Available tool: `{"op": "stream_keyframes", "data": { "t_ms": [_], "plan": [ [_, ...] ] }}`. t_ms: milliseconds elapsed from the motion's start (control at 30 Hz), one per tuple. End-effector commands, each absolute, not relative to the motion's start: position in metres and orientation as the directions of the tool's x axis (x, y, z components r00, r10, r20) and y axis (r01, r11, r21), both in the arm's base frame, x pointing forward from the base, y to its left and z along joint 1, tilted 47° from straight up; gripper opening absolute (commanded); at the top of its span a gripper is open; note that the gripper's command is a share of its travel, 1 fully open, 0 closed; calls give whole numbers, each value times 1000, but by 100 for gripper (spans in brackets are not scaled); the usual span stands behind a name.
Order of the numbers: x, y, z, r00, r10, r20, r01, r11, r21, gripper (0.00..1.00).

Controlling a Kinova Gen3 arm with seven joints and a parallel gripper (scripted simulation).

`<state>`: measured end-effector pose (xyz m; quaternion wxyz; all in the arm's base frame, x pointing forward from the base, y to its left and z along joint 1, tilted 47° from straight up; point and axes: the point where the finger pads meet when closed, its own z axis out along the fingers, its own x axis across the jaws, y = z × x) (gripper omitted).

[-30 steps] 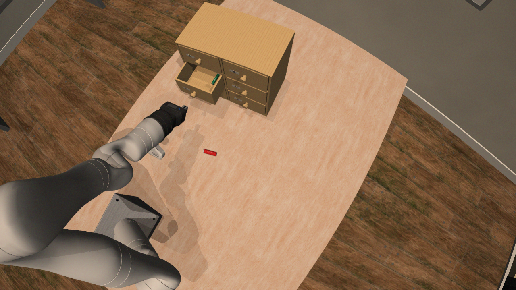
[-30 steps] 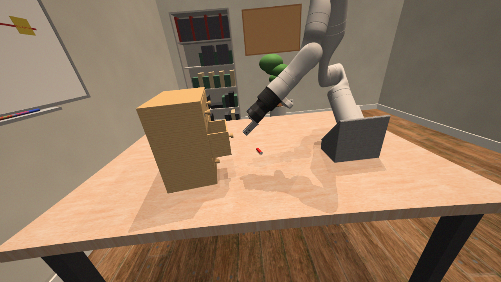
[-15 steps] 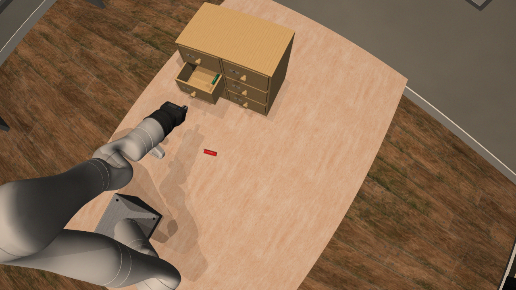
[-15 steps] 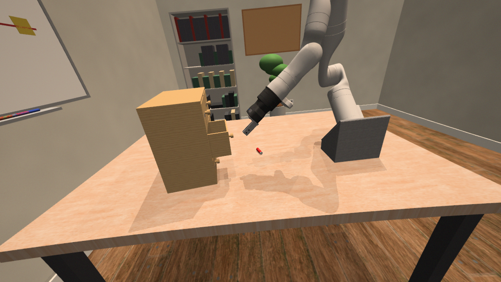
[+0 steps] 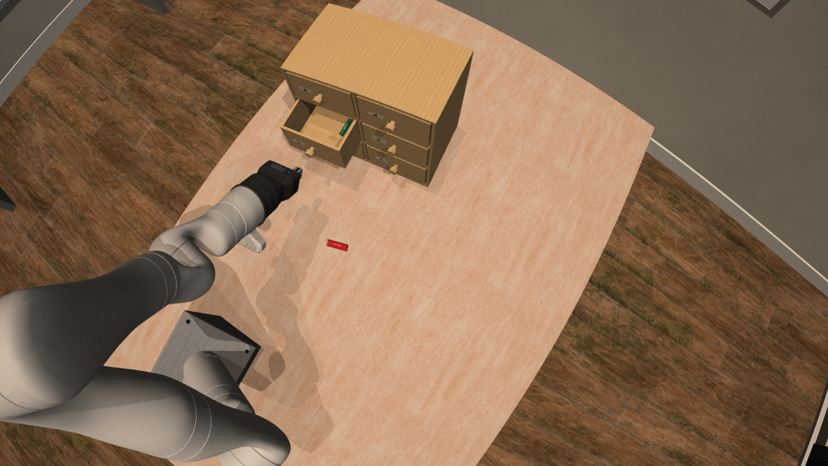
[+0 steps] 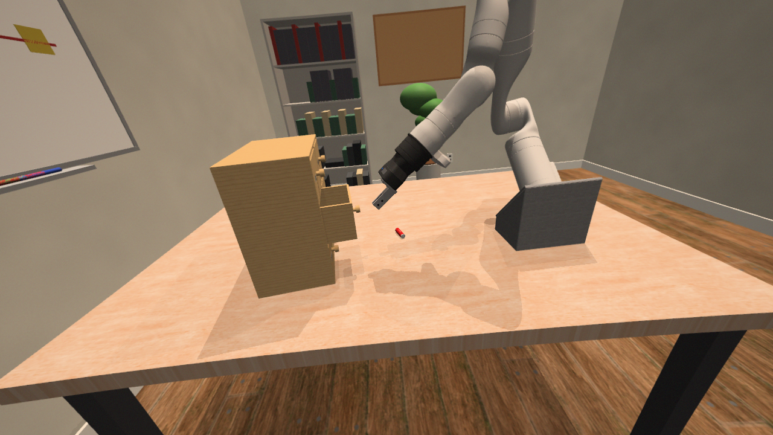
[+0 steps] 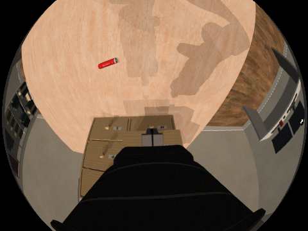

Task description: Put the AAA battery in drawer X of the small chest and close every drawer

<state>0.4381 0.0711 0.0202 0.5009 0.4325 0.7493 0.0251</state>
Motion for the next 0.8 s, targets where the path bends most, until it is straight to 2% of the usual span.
{"op": "stream_keyframes", "data": {
  "t_ms": [0, 767],
  "plan": [
    [441, 72, 20, -122, 675, -728, 623, 623, 473, 0],
    [467, 74, 18, -122, 675, -728, 623, 623, 473, 0]
  ]
}}
